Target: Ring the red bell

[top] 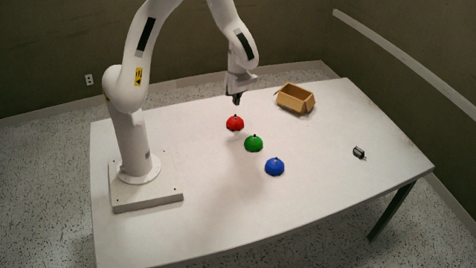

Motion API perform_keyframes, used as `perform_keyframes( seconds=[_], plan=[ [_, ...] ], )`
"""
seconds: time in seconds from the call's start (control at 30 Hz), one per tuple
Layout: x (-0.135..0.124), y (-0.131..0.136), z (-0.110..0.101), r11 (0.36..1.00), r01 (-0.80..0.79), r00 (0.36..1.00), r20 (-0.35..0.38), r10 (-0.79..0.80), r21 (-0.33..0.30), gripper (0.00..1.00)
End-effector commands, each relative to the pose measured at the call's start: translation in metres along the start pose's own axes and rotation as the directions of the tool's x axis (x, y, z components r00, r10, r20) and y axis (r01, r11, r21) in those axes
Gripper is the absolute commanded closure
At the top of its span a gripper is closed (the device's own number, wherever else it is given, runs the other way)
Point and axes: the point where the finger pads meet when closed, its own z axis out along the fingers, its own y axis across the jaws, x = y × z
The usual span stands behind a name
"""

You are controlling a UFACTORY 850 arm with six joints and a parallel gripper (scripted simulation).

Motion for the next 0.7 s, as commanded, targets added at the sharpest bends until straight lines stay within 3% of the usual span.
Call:
perform_keyframes(
  seconds=[0.0,0.67],
  plan=[
    [0.0,-0.001,0.004,1.0,0.0,1.0,0.0,0.0,0.002,1.0],
    [-0.001,-0.001,0.037,1.0,0.0,1.0,0.0,0.0,0.002,1.0]
  ],
)
